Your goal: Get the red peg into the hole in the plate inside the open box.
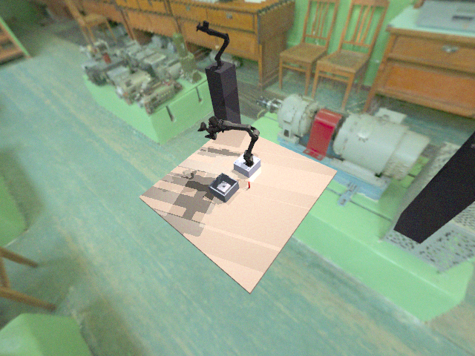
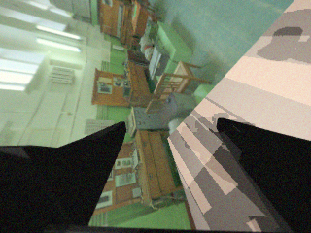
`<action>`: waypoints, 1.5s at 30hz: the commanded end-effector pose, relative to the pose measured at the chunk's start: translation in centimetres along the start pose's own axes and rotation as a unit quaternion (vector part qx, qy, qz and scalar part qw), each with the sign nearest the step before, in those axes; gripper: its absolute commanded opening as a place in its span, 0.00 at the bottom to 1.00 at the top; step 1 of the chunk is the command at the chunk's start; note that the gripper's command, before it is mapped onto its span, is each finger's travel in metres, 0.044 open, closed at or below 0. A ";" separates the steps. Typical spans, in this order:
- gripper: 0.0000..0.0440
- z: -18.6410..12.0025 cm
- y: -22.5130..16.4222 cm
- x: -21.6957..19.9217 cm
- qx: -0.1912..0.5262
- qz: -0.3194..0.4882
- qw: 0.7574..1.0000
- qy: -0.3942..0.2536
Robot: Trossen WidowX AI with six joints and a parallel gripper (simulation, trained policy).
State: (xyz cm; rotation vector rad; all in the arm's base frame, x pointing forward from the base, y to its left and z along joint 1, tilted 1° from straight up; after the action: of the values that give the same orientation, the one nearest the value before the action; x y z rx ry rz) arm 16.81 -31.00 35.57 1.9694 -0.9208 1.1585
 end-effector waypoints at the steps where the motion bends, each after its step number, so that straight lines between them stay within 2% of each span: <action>1: 1.00 0.5 -2.0 -1.2 0.020 -0.032 0.999 -0.033; 10: 1.00 0.5 -8.8 -4.5 0.096 -0.145 0.978 -0.114; 19: 1.00 -1.4 -15.2 -7.8 0.176 -0.261 0.933 -0.172; 33: 1.00 -7.7 -23.5 -13.8 0.291 -0.425 0.823 -0.238; 45: 1.00 -14.3 -27.0 -19.3 0.351 -0.523 0.720 -0.290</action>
State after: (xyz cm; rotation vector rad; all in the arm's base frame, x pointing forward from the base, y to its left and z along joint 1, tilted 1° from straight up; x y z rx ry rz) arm 26.52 -1.49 19.12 2.8543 0.5522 0.1978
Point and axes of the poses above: the point midway between the two fingers, 35 mm back from their tips, its own z axis out along the fingers, its own x axis across the jaws, y = z × x, the point moved 2 cm from there along -z, back along the fingers, and after that the axes turned 3 degrees about z, right-handed, at the moved point
